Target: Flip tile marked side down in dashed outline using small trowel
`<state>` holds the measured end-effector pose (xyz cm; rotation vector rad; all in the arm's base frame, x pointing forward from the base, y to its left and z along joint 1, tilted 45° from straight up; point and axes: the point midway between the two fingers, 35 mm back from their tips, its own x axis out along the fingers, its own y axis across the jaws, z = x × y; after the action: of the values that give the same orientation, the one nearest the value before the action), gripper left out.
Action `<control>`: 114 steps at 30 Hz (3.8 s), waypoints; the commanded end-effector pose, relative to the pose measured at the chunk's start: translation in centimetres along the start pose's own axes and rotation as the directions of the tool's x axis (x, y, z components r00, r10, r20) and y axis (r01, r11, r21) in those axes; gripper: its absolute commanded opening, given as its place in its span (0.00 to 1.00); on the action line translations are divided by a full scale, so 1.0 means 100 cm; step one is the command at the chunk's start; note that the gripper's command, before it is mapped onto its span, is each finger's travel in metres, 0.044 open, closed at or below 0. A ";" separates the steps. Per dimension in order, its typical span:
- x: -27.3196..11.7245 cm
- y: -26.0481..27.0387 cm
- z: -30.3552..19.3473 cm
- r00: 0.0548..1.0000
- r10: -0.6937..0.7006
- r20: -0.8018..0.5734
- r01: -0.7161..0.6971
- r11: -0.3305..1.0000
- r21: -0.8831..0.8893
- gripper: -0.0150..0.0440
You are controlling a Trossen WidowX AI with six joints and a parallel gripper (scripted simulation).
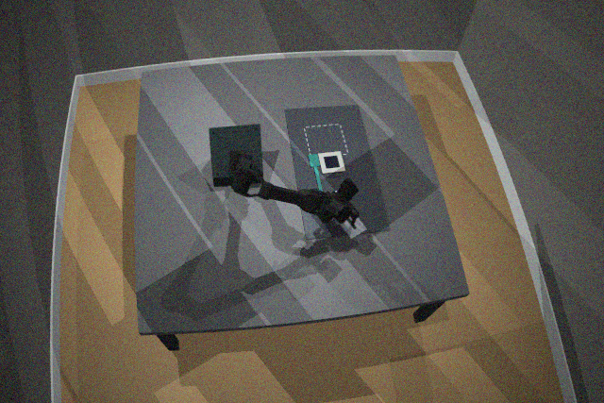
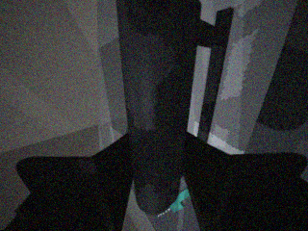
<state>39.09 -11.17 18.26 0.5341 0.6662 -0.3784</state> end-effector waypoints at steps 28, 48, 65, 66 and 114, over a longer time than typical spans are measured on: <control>0.054 0.040 -0.097 0.938 -0.040 0.344 -0.029 0.981 0.194 0.25; 0.068 0.019 -0.095 0.938 -0.042 0.344 -0.028 0.980 0.195 0.25; 0.079 0.008 -0.101 0.938 -0.041 0.344 -0.028 0.981 0.193 0.25; 0.079 0.009 -0.103 0.938 -0.041 0.344 -0.028 0.981 0.193 0.25; 0.067 0.058 -0.158 0.960 -0.024 0.280 -0.055 0.961 0.270 0.25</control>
<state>39.07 0.25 4.99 0.7224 0.3408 -0.5428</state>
